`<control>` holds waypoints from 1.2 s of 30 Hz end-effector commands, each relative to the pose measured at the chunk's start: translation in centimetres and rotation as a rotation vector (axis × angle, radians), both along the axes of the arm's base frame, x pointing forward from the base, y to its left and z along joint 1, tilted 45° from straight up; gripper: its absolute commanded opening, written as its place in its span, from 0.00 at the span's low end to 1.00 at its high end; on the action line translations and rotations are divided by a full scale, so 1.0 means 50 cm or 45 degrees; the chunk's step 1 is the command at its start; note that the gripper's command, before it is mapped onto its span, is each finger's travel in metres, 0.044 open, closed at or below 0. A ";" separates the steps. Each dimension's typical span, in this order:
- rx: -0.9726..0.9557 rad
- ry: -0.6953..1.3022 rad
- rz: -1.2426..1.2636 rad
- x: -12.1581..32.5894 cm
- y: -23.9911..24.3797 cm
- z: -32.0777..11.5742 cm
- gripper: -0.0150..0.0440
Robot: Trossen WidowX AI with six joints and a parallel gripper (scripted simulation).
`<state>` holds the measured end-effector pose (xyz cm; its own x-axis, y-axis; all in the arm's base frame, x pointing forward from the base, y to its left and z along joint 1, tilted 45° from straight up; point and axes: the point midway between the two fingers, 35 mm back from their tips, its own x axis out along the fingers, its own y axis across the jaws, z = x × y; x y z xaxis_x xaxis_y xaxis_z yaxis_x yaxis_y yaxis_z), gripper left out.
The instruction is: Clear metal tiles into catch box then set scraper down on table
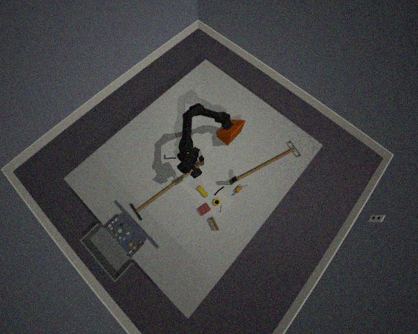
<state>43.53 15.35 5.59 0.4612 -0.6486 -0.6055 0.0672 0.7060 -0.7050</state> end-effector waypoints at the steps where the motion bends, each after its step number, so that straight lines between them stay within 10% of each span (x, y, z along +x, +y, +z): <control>1: 0.001 -0.031 0.018 -0.020 0.014 0.010 1.00; 36: -0.004 -0.166 0.160 -0.207 0.051 0.021 1.00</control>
<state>33.92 17.72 6.40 0.5947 -0.5934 -0.5424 0.0630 0.7070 -0.7044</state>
